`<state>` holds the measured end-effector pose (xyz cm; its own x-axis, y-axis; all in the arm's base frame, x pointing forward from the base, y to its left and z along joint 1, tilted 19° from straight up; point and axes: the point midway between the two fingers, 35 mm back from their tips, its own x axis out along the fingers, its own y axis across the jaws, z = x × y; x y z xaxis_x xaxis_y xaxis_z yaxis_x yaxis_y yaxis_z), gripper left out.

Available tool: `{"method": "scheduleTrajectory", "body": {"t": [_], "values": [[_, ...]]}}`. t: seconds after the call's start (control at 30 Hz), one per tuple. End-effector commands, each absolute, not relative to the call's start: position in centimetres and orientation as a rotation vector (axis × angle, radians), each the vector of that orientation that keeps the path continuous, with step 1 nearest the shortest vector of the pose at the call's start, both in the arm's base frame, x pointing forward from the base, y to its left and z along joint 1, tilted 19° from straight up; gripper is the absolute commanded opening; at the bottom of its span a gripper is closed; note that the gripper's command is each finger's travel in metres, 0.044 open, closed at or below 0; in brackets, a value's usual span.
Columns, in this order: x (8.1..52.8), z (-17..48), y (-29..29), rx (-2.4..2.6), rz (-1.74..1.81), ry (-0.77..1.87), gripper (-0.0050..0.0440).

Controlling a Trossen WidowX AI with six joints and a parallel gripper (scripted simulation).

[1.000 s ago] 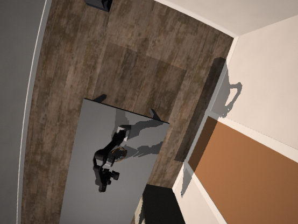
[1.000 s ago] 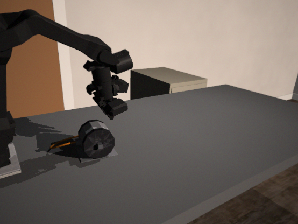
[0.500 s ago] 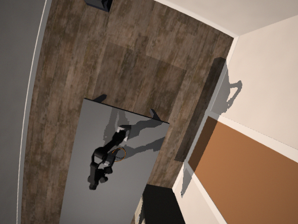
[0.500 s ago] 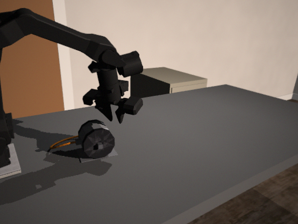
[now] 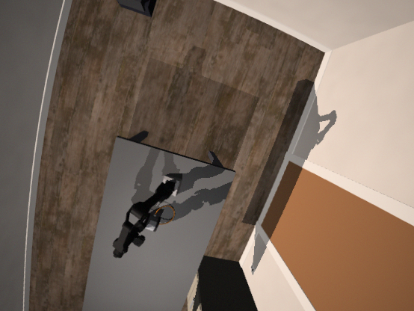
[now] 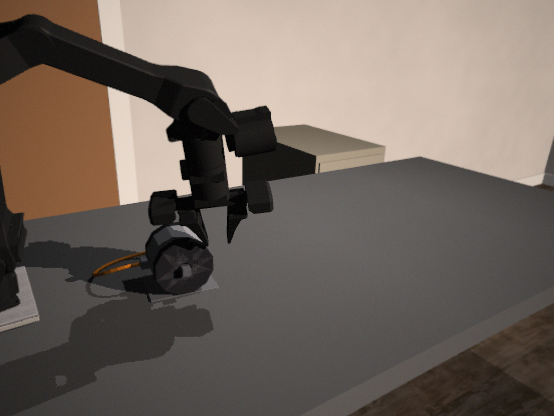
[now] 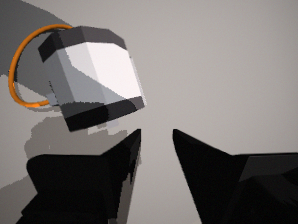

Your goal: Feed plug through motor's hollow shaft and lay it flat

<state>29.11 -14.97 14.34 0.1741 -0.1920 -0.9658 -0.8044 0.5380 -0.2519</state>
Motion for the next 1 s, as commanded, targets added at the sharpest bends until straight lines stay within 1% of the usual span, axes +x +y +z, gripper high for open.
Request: {"method": "scheduleTrajectory", "body": {"t": [0.0, 0.1, 0.17, 0.5, 0.67, 0.97], "values": [[25.9, 13.5, -16.6, -1.031, 0.715, 1.416, 0.0160], [24.1, 12.9, -17.1, -1.081, 0.842, 1.430, 0.0160], [23.7, 12.8, -17.2, -1.086, 0.866, 1.434, 0.0160], [23.8, 12.6, -17.0, -1.086, 0.866, 1.434, 0.0160], [25.0, 9.9, -13.8, -1.086, 0.866, 1.434, 0.0160], [25.1, 10.4, -14.0, -1.093, 0.866, 1.425, 0.0160]]}}
